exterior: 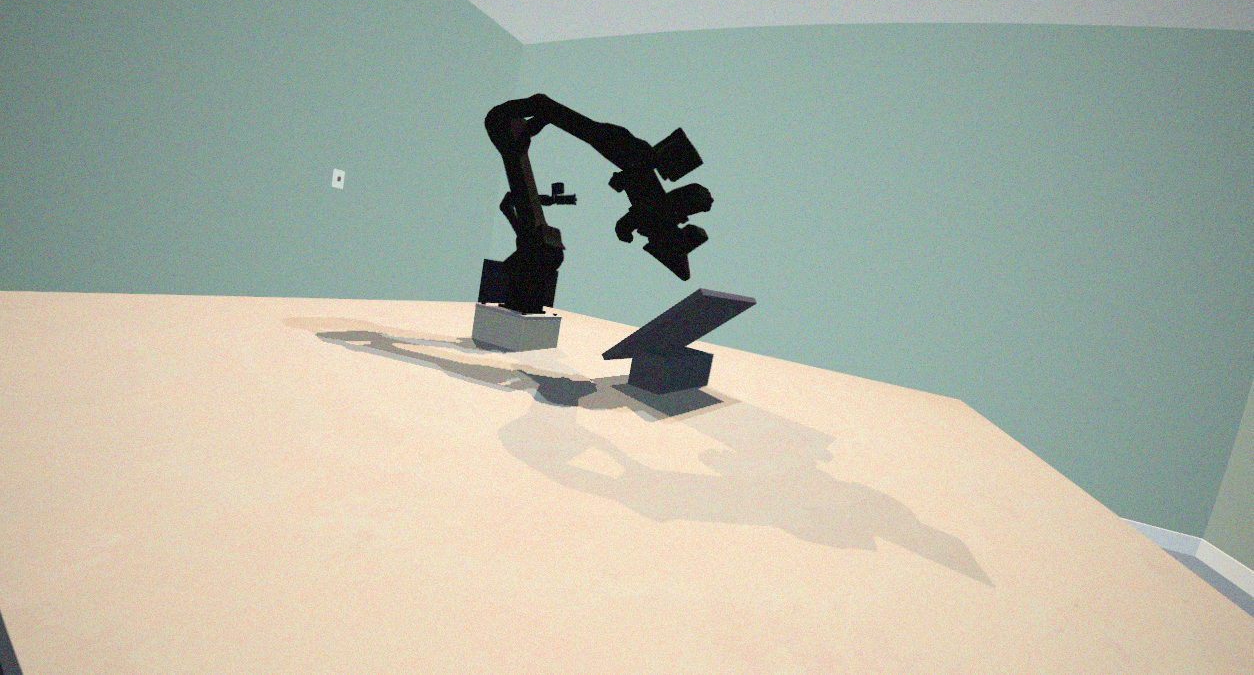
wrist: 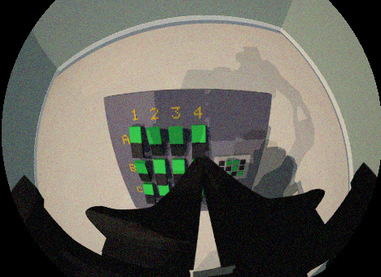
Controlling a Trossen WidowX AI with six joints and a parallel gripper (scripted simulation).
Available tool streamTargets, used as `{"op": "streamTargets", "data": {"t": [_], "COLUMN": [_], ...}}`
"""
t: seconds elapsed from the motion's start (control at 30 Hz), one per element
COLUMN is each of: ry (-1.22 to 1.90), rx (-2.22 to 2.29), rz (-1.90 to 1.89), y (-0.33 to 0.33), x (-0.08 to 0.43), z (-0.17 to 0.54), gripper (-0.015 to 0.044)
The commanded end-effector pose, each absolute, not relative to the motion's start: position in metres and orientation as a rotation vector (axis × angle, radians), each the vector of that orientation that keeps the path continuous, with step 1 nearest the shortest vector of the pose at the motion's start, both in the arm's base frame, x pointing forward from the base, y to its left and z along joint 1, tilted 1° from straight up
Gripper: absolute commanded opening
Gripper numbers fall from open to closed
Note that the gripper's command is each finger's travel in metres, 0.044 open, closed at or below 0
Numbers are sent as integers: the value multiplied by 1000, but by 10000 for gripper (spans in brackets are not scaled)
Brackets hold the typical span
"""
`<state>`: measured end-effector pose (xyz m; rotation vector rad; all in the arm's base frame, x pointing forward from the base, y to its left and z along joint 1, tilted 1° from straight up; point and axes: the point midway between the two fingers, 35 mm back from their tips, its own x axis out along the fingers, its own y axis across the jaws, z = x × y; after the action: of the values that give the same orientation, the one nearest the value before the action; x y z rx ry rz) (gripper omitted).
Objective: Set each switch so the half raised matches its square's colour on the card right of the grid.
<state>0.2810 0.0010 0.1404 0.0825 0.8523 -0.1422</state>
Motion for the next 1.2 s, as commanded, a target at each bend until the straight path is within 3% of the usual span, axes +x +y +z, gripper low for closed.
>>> {"op": "streamTargets", "data": {"t": [0.0, 0.43, 1.17], "ry": [827, 831, 853], "rx": [86, 93, 94], "rz": [-144, -141, -141], "y": [2, 72, 69], "x": [269, 251, 282], "z": [158, 132, 99], "gripper": [0, 0, 0]}}
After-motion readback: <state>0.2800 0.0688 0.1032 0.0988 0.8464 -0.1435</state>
